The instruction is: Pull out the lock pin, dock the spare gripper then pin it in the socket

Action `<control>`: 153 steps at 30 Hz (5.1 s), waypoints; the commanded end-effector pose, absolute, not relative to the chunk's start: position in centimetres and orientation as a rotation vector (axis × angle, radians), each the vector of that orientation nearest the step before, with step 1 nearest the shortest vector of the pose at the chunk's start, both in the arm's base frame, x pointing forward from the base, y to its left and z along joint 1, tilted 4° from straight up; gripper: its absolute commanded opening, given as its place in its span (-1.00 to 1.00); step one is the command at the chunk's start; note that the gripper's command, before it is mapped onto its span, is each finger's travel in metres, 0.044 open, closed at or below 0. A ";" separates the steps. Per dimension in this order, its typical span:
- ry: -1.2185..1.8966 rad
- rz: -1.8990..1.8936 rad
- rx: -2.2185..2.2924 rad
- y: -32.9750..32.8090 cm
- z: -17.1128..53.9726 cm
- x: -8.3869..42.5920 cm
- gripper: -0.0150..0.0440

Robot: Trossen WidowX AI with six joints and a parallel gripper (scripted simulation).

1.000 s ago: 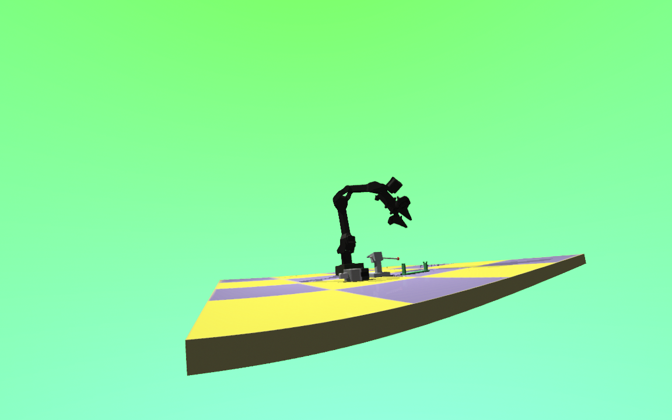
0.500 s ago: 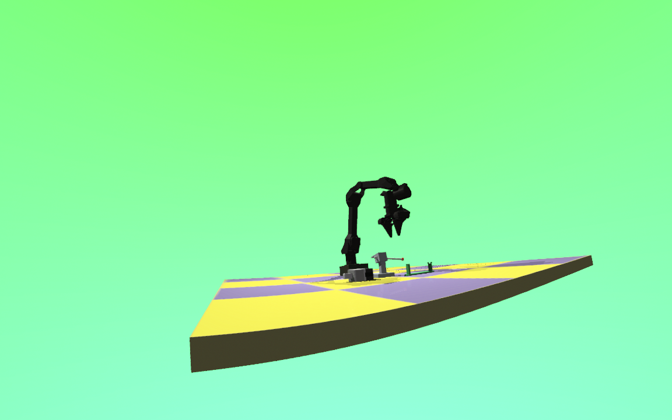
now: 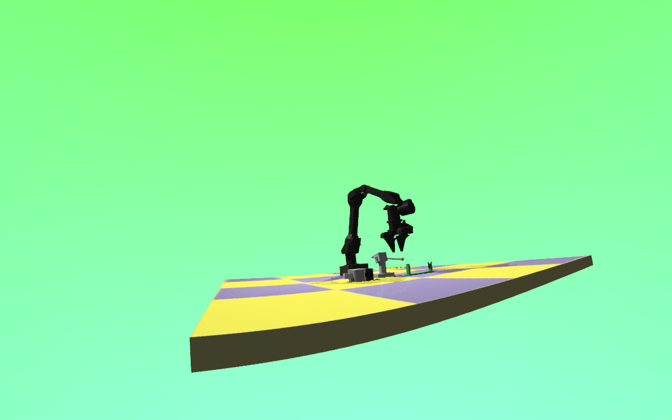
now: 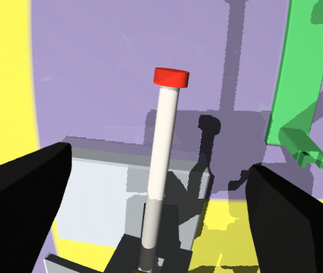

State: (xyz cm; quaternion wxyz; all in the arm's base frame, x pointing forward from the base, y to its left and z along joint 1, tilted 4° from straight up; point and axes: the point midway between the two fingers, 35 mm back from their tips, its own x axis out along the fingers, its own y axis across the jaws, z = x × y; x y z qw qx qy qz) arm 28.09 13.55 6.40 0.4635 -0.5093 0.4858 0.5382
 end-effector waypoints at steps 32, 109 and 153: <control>1.197 1.321 -1.247 13.6 0.7 27.8 0.53; 1.118 1.391 -1.152 16.9 1.7 27.8 -0.49; 1.138 1.402 -1.147 19.8 2.1 27.5 -0.49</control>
